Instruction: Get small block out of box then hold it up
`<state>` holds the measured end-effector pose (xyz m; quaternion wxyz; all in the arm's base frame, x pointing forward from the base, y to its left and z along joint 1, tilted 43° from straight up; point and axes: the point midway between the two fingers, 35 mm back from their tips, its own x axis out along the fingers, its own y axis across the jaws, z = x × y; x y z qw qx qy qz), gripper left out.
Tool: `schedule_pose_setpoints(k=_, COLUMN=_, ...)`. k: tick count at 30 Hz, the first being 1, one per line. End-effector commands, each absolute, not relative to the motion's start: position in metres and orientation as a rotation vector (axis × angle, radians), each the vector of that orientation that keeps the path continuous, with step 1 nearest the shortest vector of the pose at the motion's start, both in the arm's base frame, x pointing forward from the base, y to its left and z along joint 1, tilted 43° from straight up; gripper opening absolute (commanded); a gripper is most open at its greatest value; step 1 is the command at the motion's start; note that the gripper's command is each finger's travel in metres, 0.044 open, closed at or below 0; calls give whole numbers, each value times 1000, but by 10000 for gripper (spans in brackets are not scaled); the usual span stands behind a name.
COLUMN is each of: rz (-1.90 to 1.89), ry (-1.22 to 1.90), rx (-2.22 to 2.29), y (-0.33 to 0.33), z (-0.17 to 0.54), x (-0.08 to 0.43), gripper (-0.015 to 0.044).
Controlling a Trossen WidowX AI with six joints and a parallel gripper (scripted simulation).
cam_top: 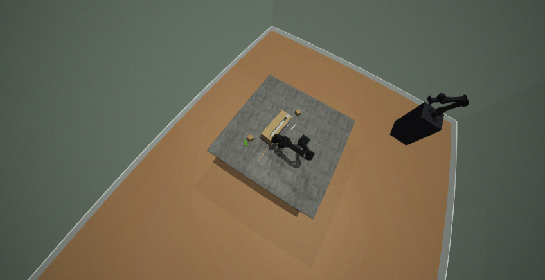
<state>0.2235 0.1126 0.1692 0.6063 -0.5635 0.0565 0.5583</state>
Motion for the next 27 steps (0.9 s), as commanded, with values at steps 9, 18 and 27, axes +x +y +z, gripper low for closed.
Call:
schedule_pose_setpoints(k=9, rz=1198, ry=446, rx=-848, y=101, z=165, x=221, gripper=0)
schedule_pose_setpoints(k=18, rz=1084, ry=665, rx=-493, y=92, z=164, x=219, gripper=0)
schedule_pose_setpoints(k=27, rz=941, ry=861, rx=-135, y=84, z=164, x=216, gripper=0)
